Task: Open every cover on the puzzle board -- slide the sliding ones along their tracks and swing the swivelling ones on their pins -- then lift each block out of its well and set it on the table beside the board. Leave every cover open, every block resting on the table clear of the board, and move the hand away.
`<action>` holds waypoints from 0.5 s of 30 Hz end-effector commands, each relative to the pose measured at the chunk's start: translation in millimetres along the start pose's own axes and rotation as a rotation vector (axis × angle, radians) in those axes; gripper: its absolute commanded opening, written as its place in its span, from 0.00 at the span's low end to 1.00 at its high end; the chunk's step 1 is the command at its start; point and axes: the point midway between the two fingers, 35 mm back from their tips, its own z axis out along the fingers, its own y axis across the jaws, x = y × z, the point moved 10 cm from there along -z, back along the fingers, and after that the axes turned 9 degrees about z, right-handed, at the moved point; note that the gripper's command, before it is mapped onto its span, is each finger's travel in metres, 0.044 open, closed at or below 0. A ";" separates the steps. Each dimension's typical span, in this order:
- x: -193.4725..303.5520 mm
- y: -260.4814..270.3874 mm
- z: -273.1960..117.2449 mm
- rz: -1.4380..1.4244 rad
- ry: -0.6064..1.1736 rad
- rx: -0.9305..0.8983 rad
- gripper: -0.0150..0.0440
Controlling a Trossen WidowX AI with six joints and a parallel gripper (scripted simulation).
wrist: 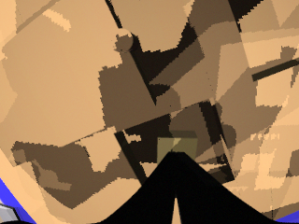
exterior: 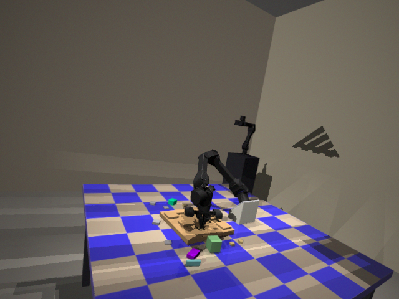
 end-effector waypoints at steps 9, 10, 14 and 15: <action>-0.4 0.2 -2.9 -0.001 0.000 0.000 0.25; -0.5 0.2 -3.9 -0.001 -0.001 0.001 0.25; -1.5 -0.1 -9.0 -0.005 -0.001 0.001 0.25; -1.8 -0.2 -10.2 -0.006 -0.002 0.001 0.25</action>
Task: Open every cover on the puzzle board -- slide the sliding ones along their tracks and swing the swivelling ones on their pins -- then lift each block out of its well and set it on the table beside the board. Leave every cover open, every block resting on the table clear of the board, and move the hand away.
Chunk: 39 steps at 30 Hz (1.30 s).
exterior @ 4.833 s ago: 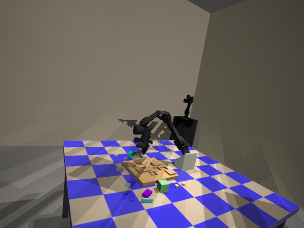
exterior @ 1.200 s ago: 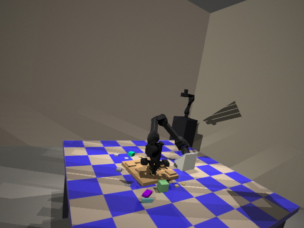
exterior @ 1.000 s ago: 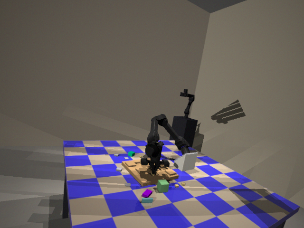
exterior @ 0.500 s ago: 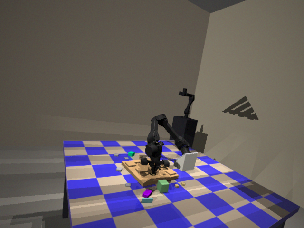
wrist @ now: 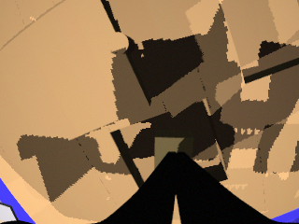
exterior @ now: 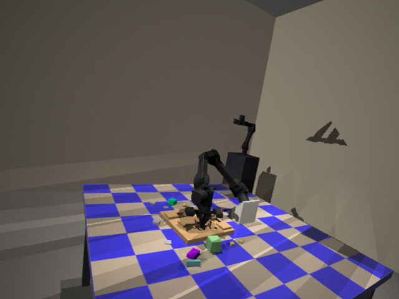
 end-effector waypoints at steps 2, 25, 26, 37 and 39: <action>-2.0 1.0 -9.2 0.003 0.007 -0.002 0.25; -2.1 1.4 -50.0 0.002 0.008 -0.001 0.50; -2.0 1.5 -47.1 0.002 0.008 -0.001 0.50; -2.5 1.4 -24.7 0.002 0.007 -0.002 0.50; -2.5 1.4 -24.7 0.002 0.007 -0.002 0.50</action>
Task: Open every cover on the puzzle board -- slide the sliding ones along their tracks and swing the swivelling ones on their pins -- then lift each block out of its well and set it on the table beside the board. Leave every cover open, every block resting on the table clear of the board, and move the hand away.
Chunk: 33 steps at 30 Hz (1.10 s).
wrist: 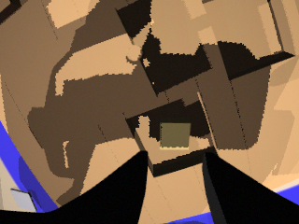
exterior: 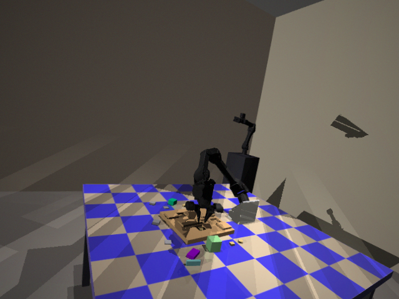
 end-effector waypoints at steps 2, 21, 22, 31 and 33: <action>1.1 -1.8 2.9 -0.010 -0.003 -0.003 0.50; 1.2 -1.9 2.9 -0.010 -0.003 -0.003 0.50; 1.2 -1.9 2.9 -0.010 -0.003 -0.003 0.50; 1.2 -1.7 8.1 -0.010 -0.003 -0.003 0.50; 1.2 -1.7 10.1 -0.010 -0.003 -0.003 0.50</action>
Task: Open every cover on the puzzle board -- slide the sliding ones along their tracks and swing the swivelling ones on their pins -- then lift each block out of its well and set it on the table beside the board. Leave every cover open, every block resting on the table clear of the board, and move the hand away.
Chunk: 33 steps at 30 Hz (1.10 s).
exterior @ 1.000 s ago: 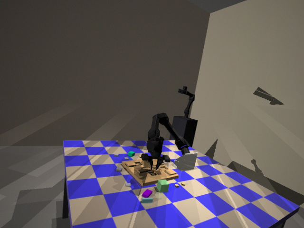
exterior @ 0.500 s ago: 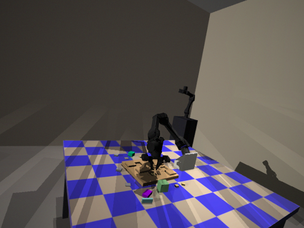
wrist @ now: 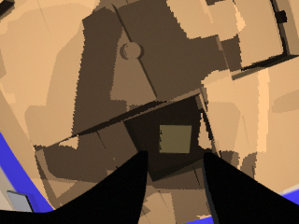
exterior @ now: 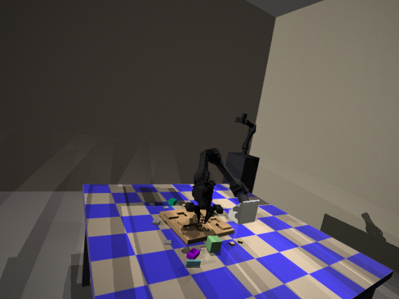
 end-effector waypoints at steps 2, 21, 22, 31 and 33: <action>0.6 -0.9 5.9 -0.007 -0.004 -0.002 0.50; 0.6 -1.3 18.9 -0.007 -0.004 -0.002 0.50; 0.6 -1.3 18.9 -0.007 -0.004 -0.002 0.50; 0.6 -1.2 24.8 -0.007 -0.005 -0.002 0.50; 0.6 -1.2 26.7 -0.007 -0.005 -0.002 0.50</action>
